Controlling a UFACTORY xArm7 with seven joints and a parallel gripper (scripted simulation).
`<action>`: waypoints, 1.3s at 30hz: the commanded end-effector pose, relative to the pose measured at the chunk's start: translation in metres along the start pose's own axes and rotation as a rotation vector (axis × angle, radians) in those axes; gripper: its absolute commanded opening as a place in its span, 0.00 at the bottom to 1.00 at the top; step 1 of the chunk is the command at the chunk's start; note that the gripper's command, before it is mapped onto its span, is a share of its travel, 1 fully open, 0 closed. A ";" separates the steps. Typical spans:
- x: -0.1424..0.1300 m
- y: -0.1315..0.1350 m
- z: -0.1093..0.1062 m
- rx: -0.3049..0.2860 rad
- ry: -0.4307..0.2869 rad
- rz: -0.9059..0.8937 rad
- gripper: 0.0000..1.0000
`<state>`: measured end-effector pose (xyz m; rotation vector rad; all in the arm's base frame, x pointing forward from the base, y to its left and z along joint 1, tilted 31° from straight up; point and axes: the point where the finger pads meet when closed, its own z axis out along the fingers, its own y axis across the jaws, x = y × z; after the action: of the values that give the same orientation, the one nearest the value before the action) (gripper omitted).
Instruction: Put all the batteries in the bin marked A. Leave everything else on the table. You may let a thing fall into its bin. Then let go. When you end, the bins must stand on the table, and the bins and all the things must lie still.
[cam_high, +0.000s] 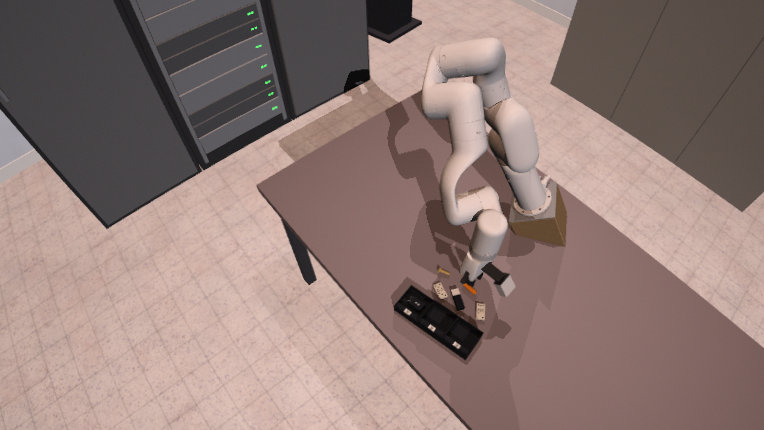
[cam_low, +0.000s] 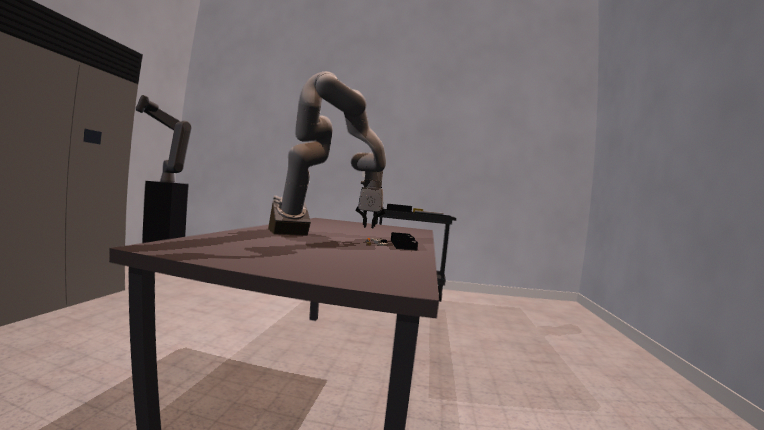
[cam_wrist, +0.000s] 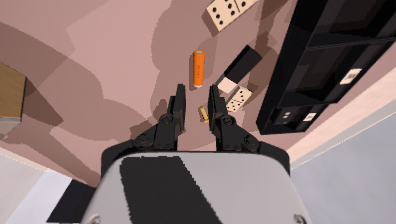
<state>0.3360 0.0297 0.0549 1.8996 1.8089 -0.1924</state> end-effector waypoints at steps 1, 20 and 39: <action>0.001 0.002 0.011 -0.008 -0.006 0.001 0.28; 0.001 0.003 0.051 -0.008 -0.006 0.000 0.28; 0.001 0.003 0.057 -0.008 -0.006 0.000 0.00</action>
<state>0.3516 0.0039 0.0051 1.8938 1.8021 -0.1934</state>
